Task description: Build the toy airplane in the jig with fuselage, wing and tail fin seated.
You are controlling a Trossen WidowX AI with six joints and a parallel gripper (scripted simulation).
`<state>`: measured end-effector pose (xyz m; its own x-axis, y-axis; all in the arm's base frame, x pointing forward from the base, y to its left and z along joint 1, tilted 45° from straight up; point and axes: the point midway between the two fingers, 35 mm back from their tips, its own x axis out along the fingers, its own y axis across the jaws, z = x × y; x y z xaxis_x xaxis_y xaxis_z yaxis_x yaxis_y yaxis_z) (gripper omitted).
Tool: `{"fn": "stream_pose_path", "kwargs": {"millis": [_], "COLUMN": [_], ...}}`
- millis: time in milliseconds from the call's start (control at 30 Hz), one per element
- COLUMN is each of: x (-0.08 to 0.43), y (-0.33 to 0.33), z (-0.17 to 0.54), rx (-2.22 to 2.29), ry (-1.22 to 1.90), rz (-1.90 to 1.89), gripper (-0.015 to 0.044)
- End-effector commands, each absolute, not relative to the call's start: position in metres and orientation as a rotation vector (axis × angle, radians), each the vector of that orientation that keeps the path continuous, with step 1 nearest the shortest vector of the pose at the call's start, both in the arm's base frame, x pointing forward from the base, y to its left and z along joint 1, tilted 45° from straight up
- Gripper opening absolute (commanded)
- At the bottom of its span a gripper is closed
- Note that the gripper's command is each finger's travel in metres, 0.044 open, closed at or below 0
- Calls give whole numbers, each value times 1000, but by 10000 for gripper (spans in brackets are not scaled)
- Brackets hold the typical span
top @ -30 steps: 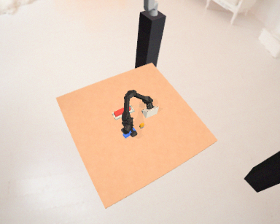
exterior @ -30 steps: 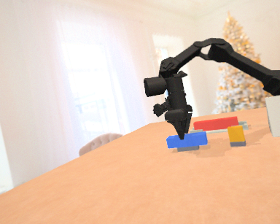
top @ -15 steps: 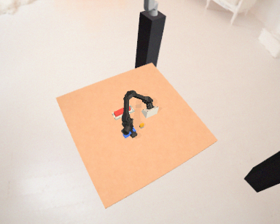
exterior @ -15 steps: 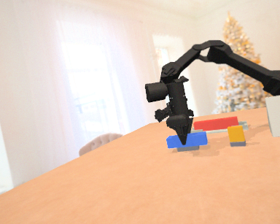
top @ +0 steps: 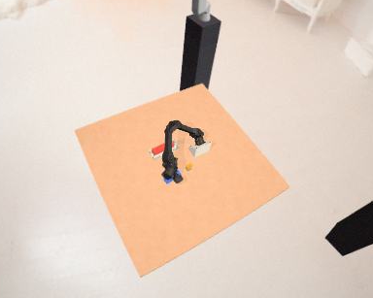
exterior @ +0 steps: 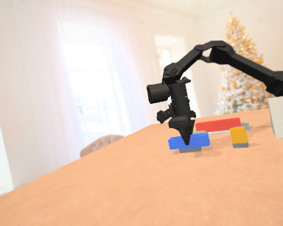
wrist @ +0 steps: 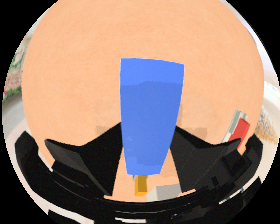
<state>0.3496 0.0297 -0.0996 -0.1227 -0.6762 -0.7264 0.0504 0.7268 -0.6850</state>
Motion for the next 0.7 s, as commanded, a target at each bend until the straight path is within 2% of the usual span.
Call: {"fn": "stream_pose_path", "kwargs": {"millis": [0, 67, 667], "x": [349, 351, 363], "y": [32, 36, 76], "z": [-98, -94, -55], "rx": [-530, -529, -526], "ry": [1591, 1591, 1592], "rz": [-670, -669, -665], "gripper": [52, 0, 0]}}
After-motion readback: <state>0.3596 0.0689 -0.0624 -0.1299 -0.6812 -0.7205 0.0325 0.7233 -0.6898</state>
